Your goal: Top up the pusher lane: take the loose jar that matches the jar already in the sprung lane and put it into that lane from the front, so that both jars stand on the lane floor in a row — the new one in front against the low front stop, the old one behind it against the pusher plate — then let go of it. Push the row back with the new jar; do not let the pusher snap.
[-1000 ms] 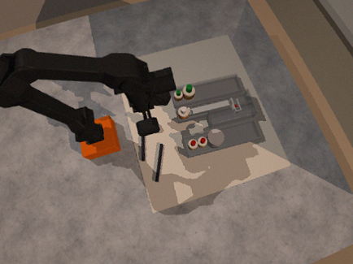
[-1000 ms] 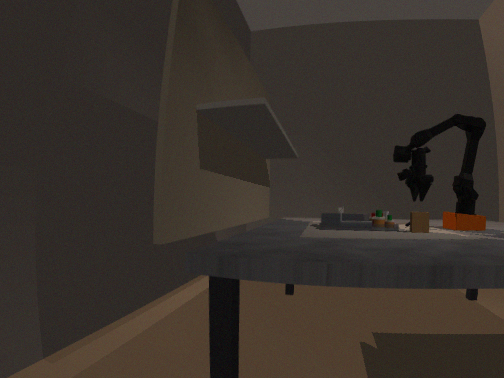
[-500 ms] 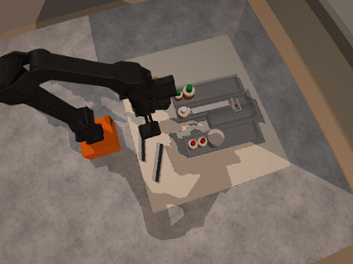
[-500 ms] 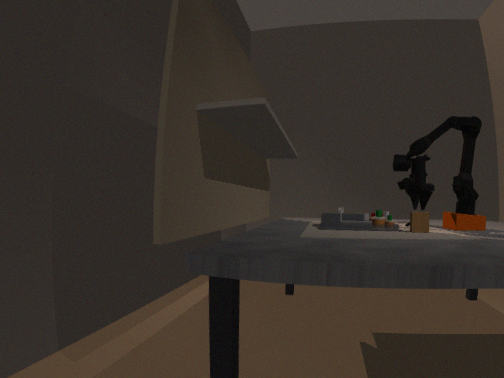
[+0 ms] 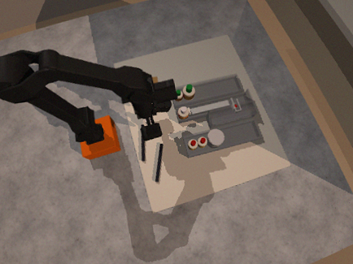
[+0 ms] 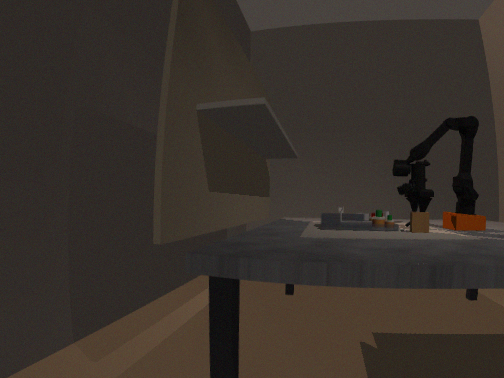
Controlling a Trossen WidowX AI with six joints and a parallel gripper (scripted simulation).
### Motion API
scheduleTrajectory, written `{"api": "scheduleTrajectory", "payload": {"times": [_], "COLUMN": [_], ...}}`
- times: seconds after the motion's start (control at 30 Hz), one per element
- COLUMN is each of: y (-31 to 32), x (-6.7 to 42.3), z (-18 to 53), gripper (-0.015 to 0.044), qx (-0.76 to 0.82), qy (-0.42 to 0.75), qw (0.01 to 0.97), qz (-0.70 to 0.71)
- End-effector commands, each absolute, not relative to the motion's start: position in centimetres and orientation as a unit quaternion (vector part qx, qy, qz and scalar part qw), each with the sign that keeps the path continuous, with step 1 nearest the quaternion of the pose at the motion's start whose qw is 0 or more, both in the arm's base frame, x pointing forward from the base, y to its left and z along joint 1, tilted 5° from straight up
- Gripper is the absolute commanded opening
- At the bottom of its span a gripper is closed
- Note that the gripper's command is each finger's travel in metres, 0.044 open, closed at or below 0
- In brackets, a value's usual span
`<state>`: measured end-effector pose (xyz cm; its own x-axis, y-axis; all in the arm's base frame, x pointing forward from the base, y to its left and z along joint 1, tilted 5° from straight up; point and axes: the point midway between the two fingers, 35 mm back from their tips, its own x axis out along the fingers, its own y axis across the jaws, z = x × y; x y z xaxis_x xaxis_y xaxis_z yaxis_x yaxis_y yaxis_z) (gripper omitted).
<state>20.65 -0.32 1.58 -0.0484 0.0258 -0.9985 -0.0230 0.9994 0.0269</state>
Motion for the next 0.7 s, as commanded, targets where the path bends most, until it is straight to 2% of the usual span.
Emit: {"api": "scheduleTrajectory", "payload": {"times": [0.0, 0.43, 0.67], "y": [-0.2, -0.2, -0.2], "x": [20.3, 20.1, 20.1], "z": [0.6, -1.2, -1.2], "gripper": [0.0440, 0.0440, 0.0256], "qx": [0.003, 0.003, 0.003], "qy": [0.729, 0.729, 0.729], "qw": [0.685, 0.685, 0.685], "qz": [0.019, 0.019, 0.019]}}
